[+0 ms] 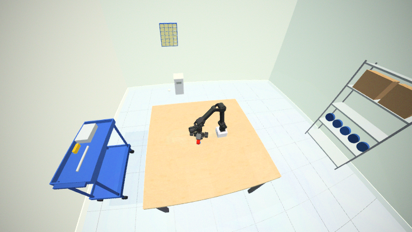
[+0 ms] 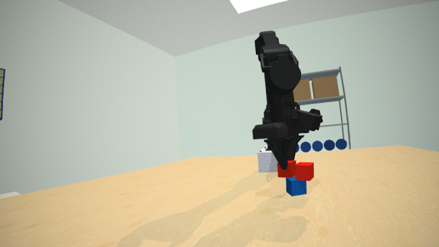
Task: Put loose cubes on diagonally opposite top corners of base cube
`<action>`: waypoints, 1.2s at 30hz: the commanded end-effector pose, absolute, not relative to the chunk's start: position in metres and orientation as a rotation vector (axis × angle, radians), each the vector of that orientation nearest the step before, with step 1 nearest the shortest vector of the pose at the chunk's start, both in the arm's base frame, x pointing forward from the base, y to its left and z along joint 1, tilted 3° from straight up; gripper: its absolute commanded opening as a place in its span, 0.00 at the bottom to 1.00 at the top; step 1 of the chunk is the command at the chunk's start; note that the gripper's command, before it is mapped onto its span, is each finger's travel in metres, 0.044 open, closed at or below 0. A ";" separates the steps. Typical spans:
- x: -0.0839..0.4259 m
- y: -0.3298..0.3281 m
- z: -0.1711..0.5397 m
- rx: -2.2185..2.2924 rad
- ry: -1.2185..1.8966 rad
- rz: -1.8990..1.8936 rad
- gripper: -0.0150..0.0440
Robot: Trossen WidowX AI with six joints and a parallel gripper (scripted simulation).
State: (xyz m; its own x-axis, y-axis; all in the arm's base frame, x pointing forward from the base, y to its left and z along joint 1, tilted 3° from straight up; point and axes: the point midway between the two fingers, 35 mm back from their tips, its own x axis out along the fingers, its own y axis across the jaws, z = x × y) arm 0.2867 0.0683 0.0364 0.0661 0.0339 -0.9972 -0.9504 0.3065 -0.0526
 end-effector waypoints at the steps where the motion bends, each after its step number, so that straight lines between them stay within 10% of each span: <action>1: 0.286 0.067 0.034 -0.976 1.273 0.950 0.43; 36: 0.285 0.068 0.052 -0.975 1.267 0.958 0.60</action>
